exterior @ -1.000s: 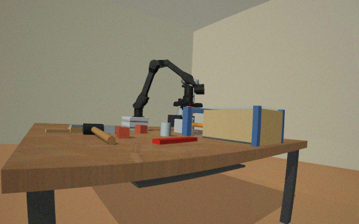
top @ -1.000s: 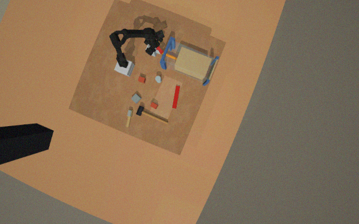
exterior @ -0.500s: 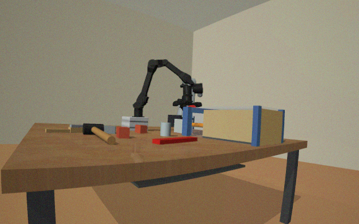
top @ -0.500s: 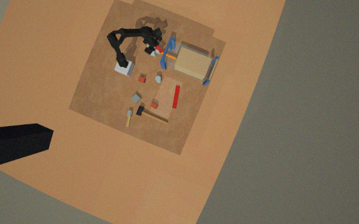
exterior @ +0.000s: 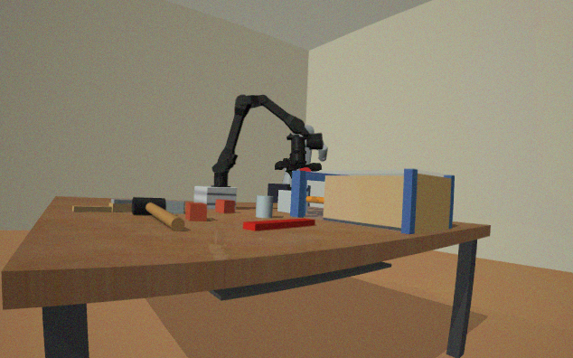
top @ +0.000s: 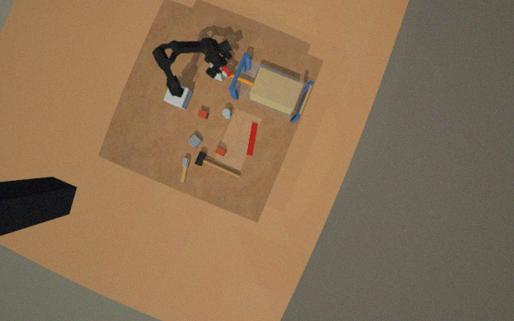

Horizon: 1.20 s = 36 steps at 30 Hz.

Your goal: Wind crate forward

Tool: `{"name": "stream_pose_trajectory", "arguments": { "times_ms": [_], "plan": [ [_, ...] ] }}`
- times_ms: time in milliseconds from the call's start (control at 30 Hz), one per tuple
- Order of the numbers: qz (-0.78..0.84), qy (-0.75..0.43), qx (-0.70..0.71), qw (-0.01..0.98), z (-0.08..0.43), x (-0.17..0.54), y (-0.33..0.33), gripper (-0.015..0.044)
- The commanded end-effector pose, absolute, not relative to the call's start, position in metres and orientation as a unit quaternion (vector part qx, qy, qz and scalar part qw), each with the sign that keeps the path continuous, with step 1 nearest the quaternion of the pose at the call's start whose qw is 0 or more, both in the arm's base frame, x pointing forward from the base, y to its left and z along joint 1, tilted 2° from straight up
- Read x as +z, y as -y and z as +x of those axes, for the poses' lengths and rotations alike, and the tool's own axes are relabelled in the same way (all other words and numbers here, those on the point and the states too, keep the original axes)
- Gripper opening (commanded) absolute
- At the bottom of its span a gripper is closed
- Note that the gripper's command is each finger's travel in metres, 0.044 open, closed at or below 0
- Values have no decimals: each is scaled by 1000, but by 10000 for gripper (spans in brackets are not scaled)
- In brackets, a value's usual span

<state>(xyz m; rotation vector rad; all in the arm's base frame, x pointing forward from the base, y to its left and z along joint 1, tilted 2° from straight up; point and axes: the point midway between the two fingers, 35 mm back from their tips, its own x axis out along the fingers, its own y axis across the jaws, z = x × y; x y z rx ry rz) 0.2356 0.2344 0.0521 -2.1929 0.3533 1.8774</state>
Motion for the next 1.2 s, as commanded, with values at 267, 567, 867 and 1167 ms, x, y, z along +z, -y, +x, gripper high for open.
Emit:
{"name": "stream_pose_trajectory", "arguments": {
  "times_ms": [267, 567, 867, 1167],
  "plan": [
    [-742, -158, 634, 151, 233, 50, -230, 0],
    [-734, -192, 626, 181, 231, 50, -226, 0],
    [-722, -232, 615, 217, 229, 49, -221, 0],
    [-720, -239, 612, 224, 228, 44, -220, 0]
  ]
}}
